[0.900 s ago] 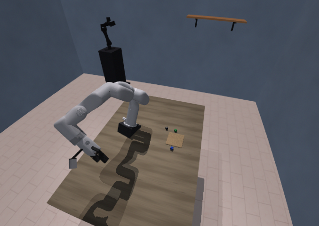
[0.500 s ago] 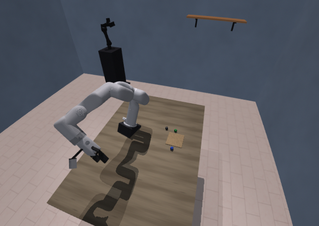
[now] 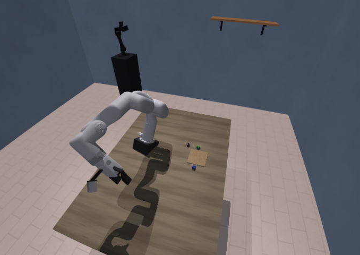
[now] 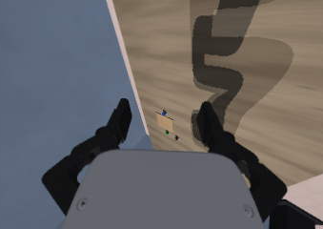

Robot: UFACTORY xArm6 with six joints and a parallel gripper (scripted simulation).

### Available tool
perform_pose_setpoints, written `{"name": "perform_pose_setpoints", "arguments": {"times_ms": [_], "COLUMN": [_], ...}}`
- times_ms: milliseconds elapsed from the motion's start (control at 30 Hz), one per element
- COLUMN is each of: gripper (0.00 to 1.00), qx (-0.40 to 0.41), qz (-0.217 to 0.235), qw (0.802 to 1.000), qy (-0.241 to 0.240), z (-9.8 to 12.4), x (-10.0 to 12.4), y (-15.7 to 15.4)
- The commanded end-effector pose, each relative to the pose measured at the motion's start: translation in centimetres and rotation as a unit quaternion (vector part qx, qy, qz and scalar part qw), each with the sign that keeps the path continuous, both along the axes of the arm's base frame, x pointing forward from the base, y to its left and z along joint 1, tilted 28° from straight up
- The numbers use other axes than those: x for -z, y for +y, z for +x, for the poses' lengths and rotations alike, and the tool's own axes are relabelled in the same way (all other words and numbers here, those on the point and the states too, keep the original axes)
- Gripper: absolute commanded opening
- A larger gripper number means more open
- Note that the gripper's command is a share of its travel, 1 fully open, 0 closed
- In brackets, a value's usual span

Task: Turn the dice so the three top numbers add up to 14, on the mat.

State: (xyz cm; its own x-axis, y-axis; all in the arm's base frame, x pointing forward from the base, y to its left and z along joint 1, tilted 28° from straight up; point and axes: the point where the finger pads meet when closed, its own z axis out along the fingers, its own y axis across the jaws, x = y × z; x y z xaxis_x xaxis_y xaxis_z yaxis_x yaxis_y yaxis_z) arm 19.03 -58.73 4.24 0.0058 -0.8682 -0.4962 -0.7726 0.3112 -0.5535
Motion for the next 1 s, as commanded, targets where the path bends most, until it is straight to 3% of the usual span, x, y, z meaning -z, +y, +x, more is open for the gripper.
{"name": "perform_pose_setpoints", "arguments": {"times_ms": [0,67,100,133,200,233,333,367,467,533,633,667,767,833,933,967], "gripper": [1.0,1.0,1.0,1.0,1.0,1.0,1.0,1.0,1.0,1.0,1.0,1.0,1.0,1.0,1.0,1.0], "qx": [-0.052,-0.052,-0.08,-0.08,-0.08,-0.112,-0.112,-0.147,-0.147,-0.183,-0.183,-0.221,-0.221,-0.259,-0.259,-0.295], "qz": [-0.021,-0.021,-0.03,-0.03,-0.03,-0.04,-0.04,-0.051,-0.051,-0.064,-0.064,-0.077,-0.077,-0.091,-0.091,-0.105], "qw": [0.998,0.998,0.996,0.996,0.996,0.993,0.993,0.987,0.987,0.98,0.98,0.971,0.971,0.961,0.961,0.948], "qy": [0.014,0.014,0.02,0.02,0.02,0.026,0.026,0.032,0.032,0.037,0.037,0.042,0.042,0.046,0.046,0.049], "z": [6.0,6.1,8.4,9.0,9.0,11.4,11.9,14.0,14.8,17.2,17.5,19.4,20.0,21.7,22.0,23.2], "x": [-1.1,-1.1,-1.4,-1.5,-1.5,-1.9,-2.0,-2.2,-2.4,-2.8,-2.8,-3.1,-3.2,-3.5,-3.6,-3.8], "y": [2.8,2.8,4.4,4.7,4.7,6.8,7.1,9.3,9.9,12.7,13.1,15.9,16.6,19.8,20.3,23.4]}}
